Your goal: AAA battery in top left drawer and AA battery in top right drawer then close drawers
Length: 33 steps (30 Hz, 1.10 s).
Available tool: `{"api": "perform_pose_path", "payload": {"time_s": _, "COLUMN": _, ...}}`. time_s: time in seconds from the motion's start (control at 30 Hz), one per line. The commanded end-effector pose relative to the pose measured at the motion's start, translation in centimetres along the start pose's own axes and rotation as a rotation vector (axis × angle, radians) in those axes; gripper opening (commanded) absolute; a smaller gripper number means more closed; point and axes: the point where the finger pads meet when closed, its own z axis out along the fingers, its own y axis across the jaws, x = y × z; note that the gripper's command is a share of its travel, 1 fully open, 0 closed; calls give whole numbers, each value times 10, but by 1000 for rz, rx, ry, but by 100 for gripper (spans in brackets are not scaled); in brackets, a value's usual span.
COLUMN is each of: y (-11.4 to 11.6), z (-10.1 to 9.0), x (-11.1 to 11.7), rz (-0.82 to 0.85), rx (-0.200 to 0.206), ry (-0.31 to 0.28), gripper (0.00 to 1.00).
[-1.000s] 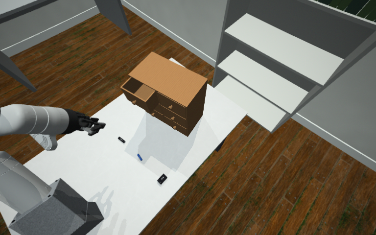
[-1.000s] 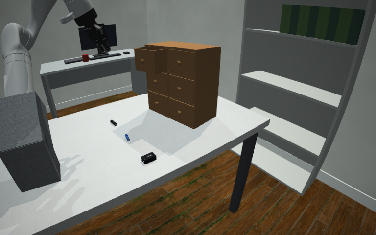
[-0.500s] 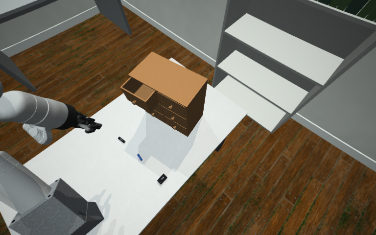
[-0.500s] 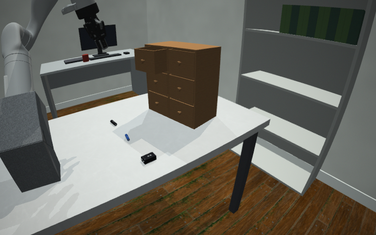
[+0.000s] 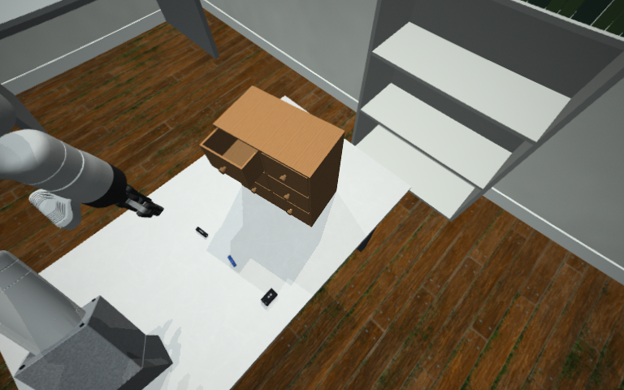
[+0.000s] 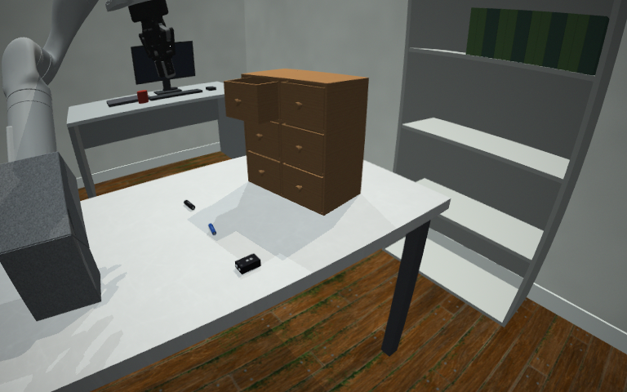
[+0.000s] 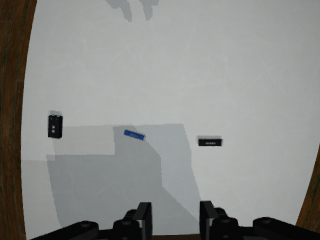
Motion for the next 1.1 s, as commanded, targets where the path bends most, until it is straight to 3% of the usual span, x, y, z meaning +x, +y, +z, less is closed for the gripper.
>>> {"api": "perform_pose_path", "payload": {"time_s": 0.0, "y": 0, "z": -2, "x": -2, "rz": -13, "rx": 4, "ry": 24, "gripper": 33}}
{"api": "perform_pose_path", "payload": {"time_s": 0.6, "y": 0, "z": -13, "x": 4, "rz": -13, "rx": 5, "ry": 138, "gripper": 33}}
{"api": "perform_pose_path", "payload": {"time_s": 1.07, "y": 0, "z": -16, "x": 6, "rz": -13, "rx": 5, "ry": 175, "gripper": 33}}
